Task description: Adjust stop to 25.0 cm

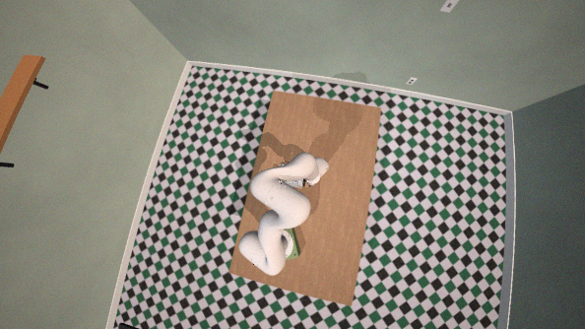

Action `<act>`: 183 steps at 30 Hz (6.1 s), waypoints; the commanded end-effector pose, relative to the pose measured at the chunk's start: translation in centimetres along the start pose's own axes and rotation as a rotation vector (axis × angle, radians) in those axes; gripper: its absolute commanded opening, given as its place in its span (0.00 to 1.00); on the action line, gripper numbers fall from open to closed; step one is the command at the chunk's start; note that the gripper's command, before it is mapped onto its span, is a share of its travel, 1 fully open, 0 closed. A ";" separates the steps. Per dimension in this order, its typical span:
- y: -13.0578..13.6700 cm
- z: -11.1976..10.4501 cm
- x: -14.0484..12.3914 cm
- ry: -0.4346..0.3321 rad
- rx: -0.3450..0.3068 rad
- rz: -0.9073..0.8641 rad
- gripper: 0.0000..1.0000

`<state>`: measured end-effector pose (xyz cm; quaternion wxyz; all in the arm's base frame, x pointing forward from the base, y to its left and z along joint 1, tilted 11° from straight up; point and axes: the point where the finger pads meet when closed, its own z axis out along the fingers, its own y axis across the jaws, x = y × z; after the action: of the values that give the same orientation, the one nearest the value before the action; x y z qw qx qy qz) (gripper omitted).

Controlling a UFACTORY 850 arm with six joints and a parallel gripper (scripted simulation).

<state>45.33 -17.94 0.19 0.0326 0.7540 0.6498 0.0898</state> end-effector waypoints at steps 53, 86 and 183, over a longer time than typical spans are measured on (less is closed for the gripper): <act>-0.1 0.1 0.0 -0.001 0.000 0.000 0.06; -0.7 0.8 0.0 -0.001 0.000 0.000 0.06; -0.3 -3.3 0.0 -0.001 0.000 0.000 0.06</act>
<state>42.97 -17.97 4.09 0.0405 0.7541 0.6491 0.0919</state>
